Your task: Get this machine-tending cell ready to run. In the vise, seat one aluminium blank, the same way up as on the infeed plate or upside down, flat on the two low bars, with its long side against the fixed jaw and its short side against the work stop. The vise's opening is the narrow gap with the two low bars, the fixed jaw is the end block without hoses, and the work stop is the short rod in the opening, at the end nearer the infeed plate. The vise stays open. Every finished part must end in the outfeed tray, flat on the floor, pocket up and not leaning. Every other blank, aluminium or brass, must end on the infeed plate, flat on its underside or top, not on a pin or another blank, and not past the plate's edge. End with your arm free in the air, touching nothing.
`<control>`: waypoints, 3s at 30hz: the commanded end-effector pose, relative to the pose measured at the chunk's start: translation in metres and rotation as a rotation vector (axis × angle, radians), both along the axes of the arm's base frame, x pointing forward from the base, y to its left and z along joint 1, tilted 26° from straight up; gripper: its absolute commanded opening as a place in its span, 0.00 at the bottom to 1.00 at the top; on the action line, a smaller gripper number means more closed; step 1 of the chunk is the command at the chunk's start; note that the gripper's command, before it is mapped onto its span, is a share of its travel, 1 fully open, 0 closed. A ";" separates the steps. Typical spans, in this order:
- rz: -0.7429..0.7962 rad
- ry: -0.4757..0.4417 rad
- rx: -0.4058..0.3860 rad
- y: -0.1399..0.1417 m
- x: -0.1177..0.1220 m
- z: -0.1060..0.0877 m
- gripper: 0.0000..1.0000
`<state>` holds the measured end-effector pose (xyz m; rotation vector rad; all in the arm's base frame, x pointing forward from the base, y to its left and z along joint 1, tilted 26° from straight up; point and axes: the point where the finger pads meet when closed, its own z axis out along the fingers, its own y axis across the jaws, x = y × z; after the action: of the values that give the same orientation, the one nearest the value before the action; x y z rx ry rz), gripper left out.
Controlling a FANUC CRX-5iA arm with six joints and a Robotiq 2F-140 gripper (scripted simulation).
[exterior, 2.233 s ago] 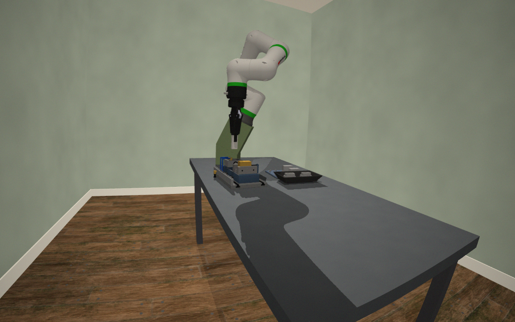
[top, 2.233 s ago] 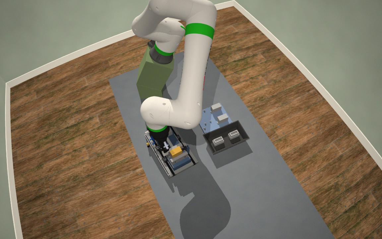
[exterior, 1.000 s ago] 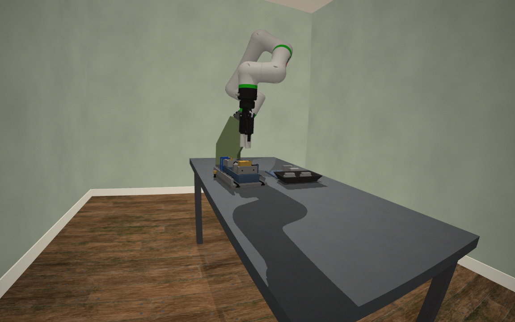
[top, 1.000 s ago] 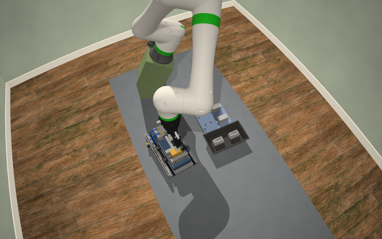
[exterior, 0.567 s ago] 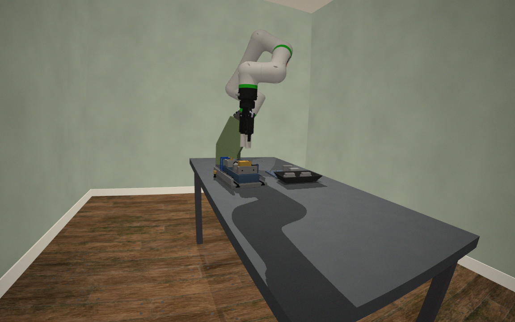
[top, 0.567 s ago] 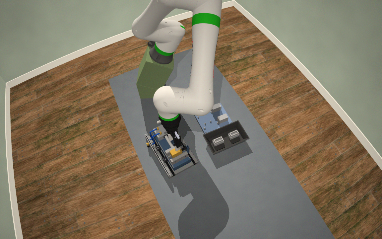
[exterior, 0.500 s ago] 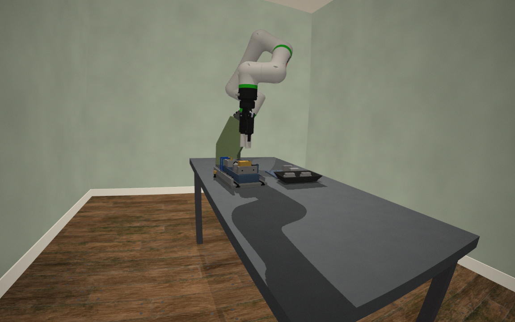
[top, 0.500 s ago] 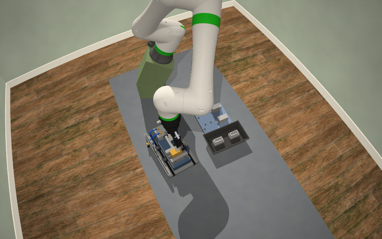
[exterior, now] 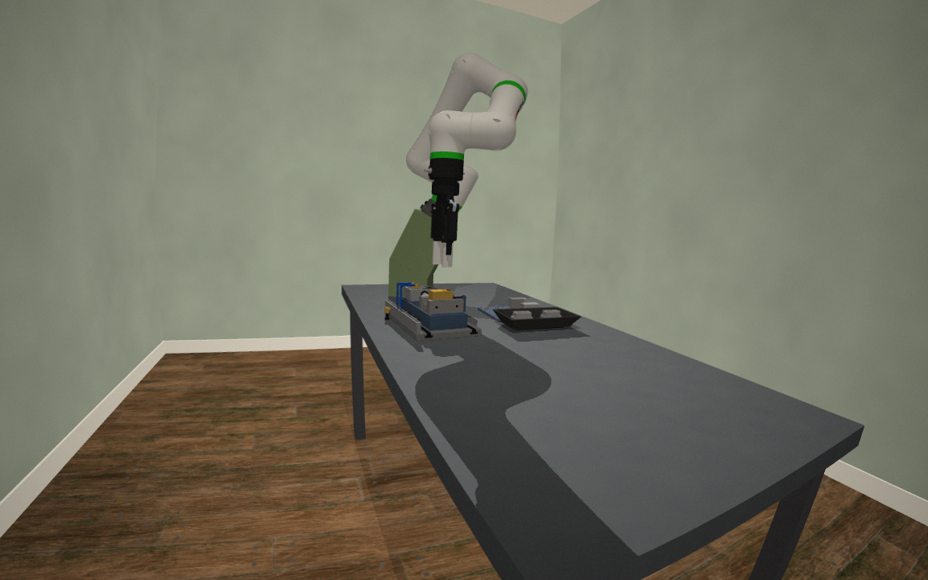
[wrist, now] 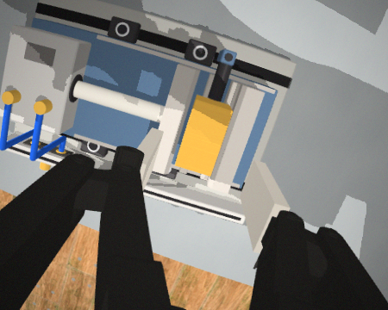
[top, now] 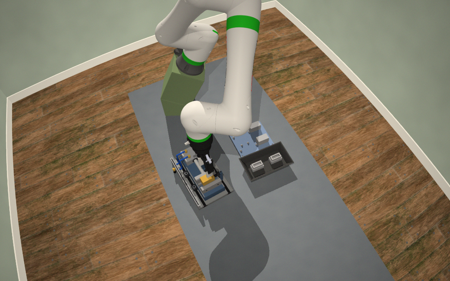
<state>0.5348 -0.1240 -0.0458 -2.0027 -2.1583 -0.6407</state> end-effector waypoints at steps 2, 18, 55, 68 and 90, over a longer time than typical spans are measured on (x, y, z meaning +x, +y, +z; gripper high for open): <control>0.000 0.000 0.000 0.000 0.000 -0.001 0.40; 0.000 0.000 0.000 0.006 0.003 -0.014 0.40; 0.000 0.000 0.000 0.024 0.012 -0.055 0.40; 0.000 0.000 0.000 0.024 0.012 -0.056 0.40; 0.000 0.000 0.000 0.024 0.012 -0.056 0.40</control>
<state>0.5466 -0.0999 -0.1016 -2.0028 -2.1582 -0.6407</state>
